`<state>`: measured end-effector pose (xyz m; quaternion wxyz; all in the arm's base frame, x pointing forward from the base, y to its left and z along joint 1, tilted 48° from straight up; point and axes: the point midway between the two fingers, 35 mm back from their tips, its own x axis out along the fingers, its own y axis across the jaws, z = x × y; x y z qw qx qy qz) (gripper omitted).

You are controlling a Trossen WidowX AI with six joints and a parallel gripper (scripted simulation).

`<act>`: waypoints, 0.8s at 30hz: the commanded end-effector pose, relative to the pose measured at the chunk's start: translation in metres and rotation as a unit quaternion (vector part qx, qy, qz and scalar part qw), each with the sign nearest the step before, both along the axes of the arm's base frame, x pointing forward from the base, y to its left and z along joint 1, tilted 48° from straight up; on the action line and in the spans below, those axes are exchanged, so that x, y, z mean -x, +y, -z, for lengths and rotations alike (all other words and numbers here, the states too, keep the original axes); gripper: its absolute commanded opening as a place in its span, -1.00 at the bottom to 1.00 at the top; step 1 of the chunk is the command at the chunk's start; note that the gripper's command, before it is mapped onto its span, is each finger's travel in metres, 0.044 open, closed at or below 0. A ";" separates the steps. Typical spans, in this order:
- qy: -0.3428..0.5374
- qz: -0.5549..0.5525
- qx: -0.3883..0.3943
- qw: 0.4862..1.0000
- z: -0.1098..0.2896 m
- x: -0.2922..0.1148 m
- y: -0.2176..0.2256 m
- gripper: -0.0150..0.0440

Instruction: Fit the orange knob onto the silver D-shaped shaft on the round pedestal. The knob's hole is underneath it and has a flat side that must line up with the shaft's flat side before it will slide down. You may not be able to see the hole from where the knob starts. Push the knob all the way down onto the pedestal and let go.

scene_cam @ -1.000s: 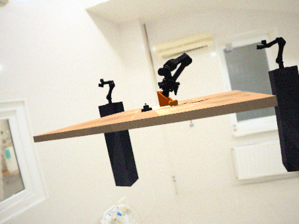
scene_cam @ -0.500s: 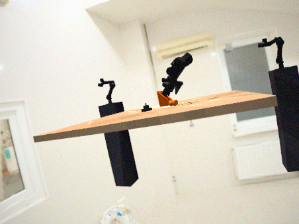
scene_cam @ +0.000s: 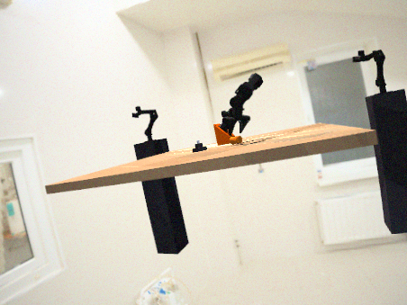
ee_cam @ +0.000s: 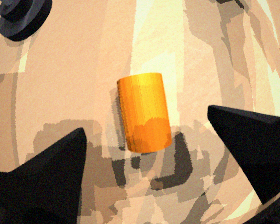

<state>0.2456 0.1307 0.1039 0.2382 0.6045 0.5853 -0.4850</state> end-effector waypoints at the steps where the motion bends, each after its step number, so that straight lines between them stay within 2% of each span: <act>1: 0.003 0.001 0.001 1.000 0.006 0.001 0.005 1.00; 23: 0.003 0.001 0.000 1.000 0.028 0.004 0.029 1.00; 24: 0.003 0.001 0.000 1.000 0.028 0.004 0.029 0.91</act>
